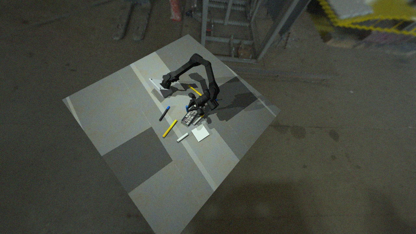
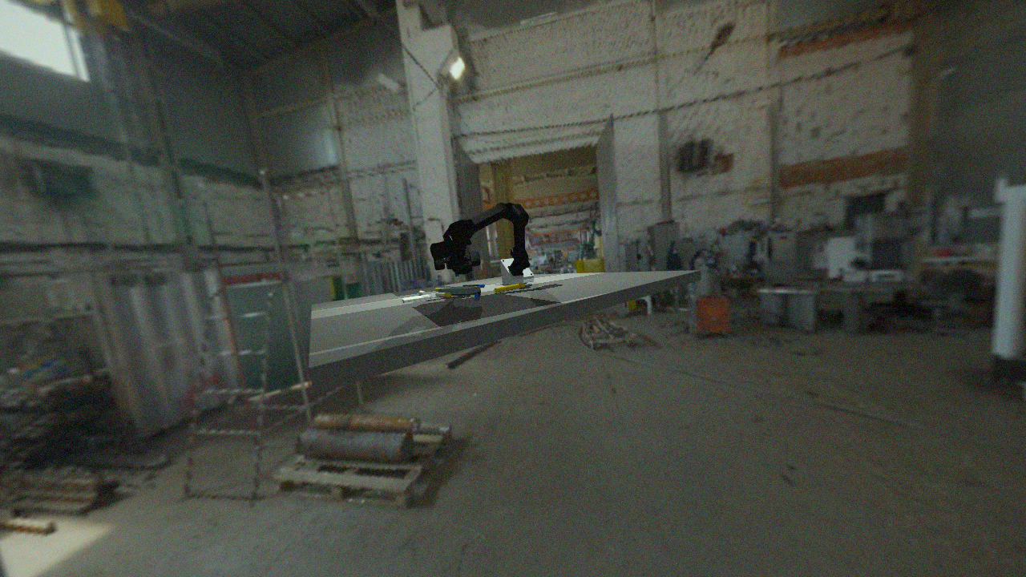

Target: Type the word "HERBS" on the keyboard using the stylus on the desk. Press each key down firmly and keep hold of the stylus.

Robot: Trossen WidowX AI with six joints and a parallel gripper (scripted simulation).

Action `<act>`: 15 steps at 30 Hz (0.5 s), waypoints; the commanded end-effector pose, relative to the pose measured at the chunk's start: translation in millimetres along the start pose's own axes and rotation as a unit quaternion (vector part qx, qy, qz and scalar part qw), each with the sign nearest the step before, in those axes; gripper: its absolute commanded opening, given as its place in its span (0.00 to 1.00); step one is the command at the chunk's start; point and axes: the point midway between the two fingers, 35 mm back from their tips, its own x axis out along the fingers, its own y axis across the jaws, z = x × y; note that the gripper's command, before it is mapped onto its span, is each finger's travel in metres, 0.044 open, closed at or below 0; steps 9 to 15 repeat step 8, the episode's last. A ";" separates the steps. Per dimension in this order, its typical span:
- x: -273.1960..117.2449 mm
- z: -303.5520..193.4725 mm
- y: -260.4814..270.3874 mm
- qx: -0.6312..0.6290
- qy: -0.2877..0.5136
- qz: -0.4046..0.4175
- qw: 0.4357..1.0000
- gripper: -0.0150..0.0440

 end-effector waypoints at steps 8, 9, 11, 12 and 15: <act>-1.2 -0.9 0.0 -0.001 0.000 0.000 1.000 0.39; -1.2 -0.9 0.0 -0.001 0.000 0.000 1.000 0.39; -1.2 -0.9 0.0 -0.001 0.000 0.000 1.000 0.39; -1.2 -0.9 0.0 -0.001 0.000 0.000 1.000 0.39; -1.2 -0.9 0.0 -0.001 0.000 0.000 1.000 0.39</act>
